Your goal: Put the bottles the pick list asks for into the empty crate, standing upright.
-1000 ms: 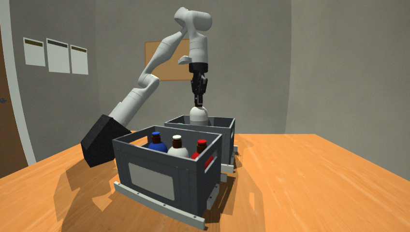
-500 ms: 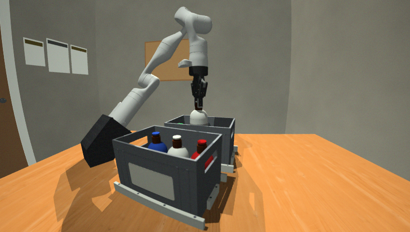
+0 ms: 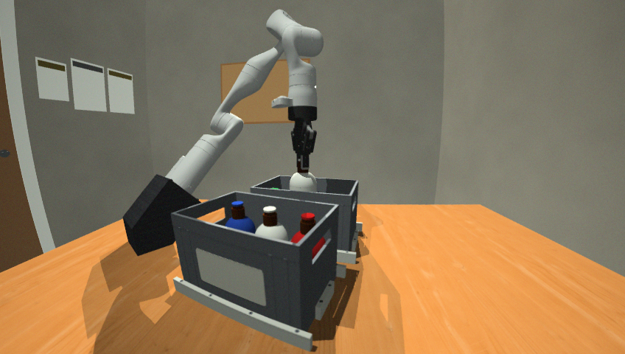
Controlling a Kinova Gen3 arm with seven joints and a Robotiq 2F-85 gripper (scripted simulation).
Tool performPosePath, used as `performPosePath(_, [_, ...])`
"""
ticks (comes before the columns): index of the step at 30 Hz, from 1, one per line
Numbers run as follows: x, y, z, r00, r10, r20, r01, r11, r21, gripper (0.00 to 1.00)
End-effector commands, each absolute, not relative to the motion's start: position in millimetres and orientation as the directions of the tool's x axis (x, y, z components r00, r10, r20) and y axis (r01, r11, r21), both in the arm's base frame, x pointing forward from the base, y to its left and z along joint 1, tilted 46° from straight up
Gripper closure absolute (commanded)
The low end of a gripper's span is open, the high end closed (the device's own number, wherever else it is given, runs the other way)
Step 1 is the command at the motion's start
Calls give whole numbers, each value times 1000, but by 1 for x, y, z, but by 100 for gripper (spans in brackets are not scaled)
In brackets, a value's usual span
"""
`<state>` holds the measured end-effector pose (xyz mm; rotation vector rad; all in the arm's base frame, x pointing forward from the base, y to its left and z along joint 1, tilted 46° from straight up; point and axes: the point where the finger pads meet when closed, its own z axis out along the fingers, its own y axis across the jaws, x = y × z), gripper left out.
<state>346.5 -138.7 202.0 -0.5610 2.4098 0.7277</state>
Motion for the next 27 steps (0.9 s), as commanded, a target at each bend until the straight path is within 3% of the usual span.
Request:
performPosePath(1, [350,-136,199,-753,-227,-617,-531,765,366,90])
performPosePath(27, [358,-124,184,-754,-227,-617,-530,766,365,90])
